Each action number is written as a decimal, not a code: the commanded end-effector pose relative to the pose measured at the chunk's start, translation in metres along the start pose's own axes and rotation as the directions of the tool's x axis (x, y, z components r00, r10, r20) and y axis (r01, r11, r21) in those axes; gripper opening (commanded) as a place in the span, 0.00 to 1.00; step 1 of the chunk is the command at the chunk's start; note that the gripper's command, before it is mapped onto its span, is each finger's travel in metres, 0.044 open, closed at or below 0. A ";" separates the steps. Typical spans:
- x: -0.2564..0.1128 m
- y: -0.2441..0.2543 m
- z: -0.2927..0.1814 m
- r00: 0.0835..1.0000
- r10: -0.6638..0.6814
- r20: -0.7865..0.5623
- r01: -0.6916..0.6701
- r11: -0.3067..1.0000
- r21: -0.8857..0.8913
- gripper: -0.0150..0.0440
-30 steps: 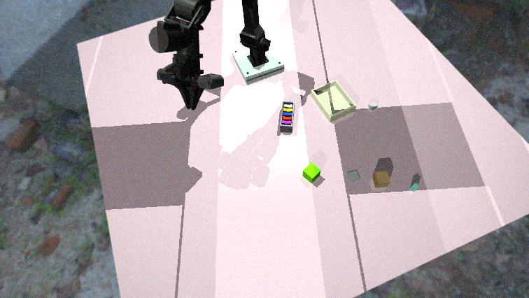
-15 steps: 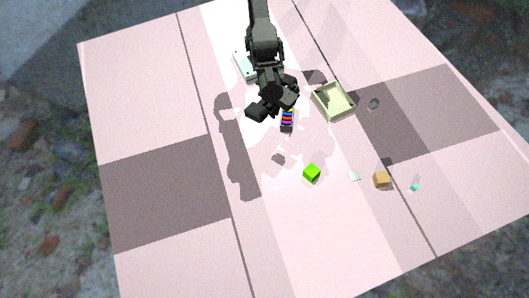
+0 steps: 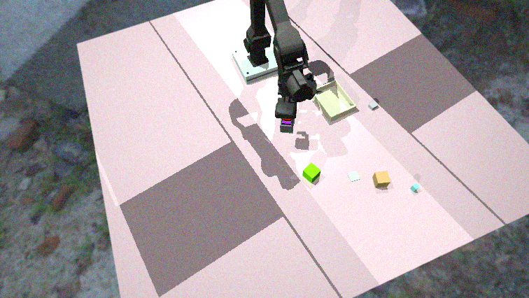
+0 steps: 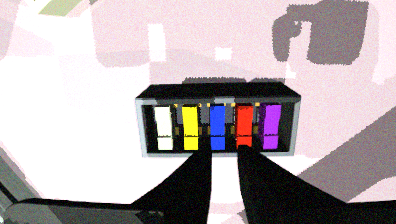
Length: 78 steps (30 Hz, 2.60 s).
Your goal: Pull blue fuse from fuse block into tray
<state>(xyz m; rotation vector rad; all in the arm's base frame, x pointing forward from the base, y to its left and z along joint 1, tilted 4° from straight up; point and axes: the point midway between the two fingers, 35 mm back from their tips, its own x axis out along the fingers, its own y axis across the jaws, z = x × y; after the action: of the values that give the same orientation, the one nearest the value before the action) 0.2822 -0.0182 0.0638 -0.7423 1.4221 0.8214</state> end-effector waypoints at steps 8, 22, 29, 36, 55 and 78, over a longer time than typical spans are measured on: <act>0.010 0.001 -0.001 1.000 0.002 -0.007 -0.002 1.000 -0.009 0.36; 0.024 0.001 -0.002 1.000 0.002 -0.007 -0.002 1.000 -0.009 0.36; 0.030 0.002 -0.002 1.000 0.002 -0.007 -0.002 1.000 -0.009 0.36; 0.031 0.002 -0.002 1.000 0.002 -0.007 -0.002 1.000 -0.009 0.36; 0.041 0.002 -0.003 1.000 0.002 -0.007 -0.002 1.000 -0.009 0.36; 0.038 0.002 -0.002 1.000 0.005 -0.003 -0.005 1.000 -0.009 0.25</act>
<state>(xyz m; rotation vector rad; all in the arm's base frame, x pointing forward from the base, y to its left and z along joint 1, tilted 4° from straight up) 0.2784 -0.0168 0.0242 -0.7472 1.4245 0.8314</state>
